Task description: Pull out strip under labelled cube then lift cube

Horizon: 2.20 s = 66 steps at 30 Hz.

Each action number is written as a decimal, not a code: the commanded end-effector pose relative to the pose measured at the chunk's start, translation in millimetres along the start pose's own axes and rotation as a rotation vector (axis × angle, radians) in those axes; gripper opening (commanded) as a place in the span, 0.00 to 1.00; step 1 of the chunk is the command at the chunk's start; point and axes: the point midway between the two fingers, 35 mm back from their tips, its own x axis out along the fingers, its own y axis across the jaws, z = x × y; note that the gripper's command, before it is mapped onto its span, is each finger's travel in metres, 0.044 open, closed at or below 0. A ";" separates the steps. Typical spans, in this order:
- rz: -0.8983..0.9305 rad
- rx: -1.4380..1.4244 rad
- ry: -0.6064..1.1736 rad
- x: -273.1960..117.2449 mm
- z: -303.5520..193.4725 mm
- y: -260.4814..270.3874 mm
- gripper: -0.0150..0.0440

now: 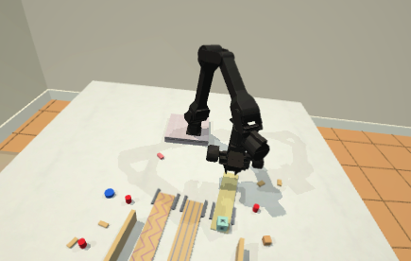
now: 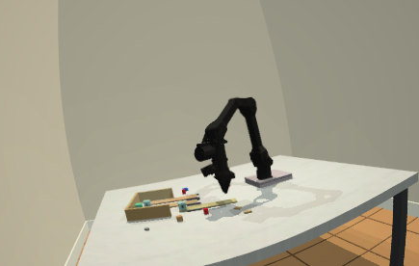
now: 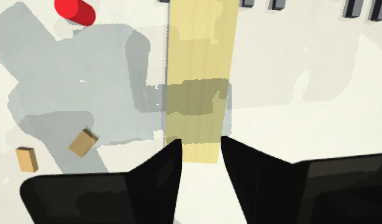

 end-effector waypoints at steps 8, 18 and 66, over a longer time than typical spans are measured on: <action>0.002 -0.041 -0.001 -5.1 38.8 -4.2 0.97; 0.001 -0.041 -0.004 -9.9 72.3 -7.9 1.00; 0.000 -0.041 -0.013 -7.2 185.7 -18.7 0.68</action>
